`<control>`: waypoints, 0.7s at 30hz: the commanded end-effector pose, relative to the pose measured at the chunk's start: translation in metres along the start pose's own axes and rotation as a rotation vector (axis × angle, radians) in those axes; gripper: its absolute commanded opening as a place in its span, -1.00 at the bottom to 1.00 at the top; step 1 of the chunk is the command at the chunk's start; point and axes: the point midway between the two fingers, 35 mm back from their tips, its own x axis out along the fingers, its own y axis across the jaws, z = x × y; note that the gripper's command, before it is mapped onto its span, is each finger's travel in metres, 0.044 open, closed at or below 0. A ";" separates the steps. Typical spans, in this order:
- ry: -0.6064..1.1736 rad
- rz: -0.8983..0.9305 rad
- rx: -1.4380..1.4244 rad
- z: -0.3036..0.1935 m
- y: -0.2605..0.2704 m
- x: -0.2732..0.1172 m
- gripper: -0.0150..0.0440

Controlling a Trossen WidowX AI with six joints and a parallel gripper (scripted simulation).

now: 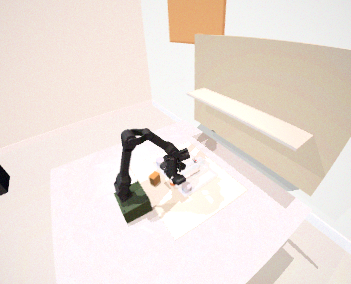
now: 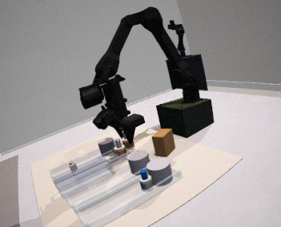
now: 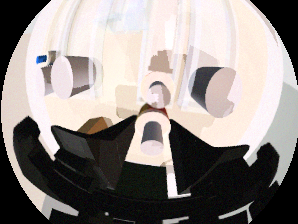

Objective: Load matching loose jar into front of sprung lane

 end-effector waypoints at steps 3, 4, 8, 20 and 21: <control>-0.034 0.001 0.003 0.013 0.000 -0.004 -0.49; -0.034 0.001 0.003 0.013 0.000 -0.004 -0.49; -0.034 0.001 0.003 0.015 0.000 -0.004 -0.49; -0.035 0.001 0.003 0.019 0.000 -0.005 -0.49; -0.035 0.001 0.003 0.019 0.000 -0.005 -0.49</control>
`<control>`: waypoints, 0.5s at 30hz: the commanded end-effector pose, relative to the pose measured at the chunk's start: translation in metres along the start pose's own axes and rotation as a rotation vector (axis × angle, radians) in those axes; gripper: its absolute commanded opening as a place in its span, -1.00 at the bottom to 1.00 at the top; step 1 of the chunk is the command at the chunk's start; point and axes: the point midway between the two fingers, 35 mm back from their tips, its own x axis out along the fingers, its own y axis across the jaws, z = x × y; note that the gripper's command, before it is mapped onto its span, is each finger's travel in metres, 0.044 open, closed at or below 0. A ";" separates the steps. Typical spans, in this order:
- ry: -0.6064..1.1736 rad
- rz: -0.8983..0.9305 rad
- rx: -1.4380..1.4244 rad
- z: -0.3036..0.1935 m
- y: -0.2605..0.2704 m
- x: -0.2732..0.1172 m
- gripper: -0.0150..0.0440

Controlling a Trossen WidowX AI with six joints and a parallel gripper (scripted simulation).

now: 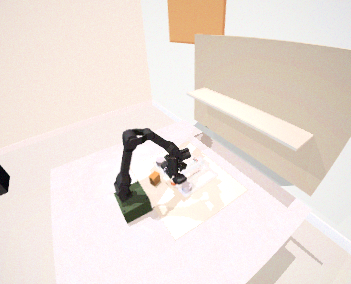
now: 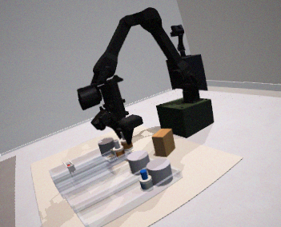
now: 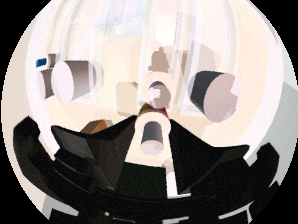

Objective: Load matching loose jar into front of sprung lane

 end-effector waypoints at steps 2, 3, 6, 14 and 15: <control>-0.036 0.001 0.003 0.013 0.000 -0.005 -0.49; -0.036 0.001 0.003 0.014 0.000 -0.005 -0.49; -0.037 0.001 0.003 0.015 0.000 -0.005 -0.49; -0.037 0.001 0.003 0.017 0.000 -0.006 -0.49; -0.037 0.001 0.003 0.018 0.000 -0.006 -0.49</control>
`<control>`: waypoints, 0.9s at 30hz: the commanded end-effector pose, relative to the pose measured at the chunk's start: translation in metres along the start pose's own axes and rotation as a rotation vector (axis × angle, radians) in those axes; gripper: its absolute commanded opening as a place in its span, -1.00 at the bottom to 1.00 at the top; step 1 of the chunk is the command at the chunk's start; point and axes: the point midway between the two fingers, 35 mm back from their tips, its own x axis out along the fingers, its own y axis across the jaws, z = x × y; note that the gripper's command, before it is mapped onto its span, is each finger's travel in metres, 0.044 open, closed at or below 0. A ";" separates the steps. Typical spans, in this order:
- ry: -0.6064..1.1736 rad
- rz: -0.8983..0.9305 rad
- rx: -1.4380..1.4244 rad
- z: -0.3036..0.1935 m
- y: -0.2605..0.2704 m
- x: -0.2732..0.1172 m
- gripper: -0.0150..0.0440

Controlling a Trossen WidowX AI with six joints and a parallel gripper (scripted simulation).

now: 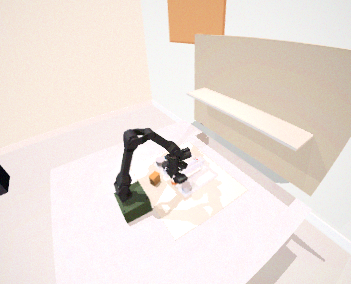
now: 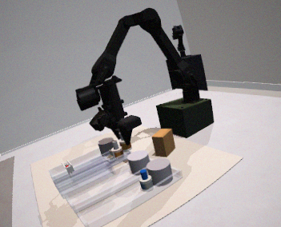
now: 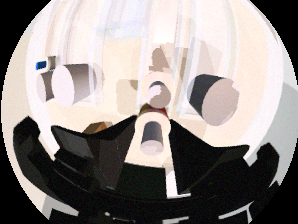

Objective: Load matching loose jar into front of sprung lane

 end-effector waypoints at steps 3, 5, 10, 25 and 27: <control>-0.035 0.002 0.002 0.013 0.000 -0.006 -0.49; -0.035 0.002 0.002 0.014 0.000 -0.006 -0.49; -0.035 0.002 0.002 0.015 0.000 -0.006 -0.49; -0.035 0.002 0.002 0.021 0.001 -0.008 -0.49; -0.035 0.002 0.002 0.021 0.001 -0.008 -0.49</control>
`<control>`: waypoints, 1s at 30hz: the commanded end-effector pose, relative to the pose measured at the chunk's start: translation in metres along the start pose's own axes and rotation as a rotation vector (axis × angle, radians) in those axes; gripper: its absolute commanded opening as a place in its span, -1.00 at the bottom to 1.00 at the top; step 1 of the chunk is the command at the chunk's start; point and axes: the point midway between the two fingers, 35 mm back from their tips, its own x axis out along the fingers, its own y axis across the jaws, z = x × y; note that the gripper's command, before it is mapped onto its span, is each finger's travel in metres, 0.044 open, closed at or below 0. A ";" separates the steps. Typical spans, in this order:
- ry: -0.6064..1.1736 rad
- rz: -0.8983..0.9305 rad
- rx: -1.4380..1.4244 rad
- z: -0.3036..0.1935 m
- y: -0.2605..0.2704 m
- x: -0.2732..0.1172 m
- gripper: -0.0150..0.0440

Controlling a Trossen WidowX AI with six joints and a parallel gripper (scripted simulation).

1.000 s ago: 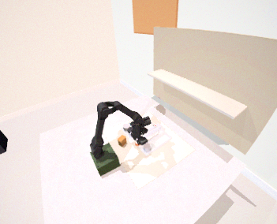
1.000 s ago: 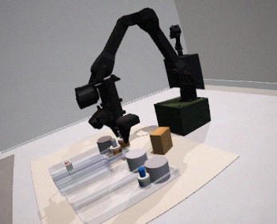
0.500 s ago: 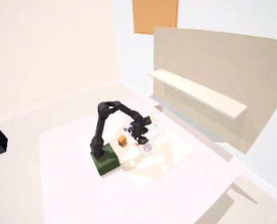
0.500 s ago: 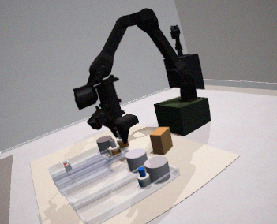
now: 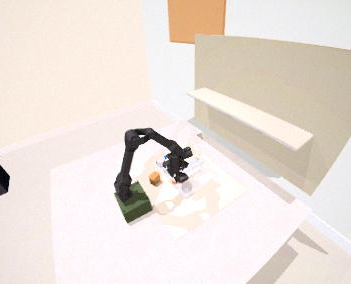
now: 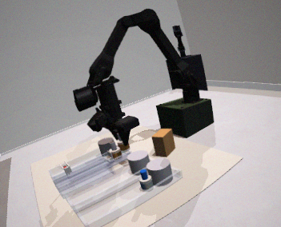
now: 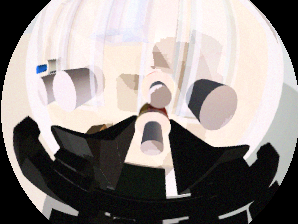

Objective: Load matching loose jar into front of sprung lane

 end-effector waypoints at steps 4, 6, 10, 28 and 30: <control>-0.039 0.002 0.004 0.014 0.000 -0.007 -0.49; -0.039 0.002 0.004 0.015 0.000 -0.007 -0.49; -0.039 0.002 0.004 0.016 -0.001 -0.007 -0.49; -0.039 0.002 0.004 0.018 -0.001 -0.007 -0.49; -0.039 0.002 0.004 0.018 -0.001 -0.007 -0.49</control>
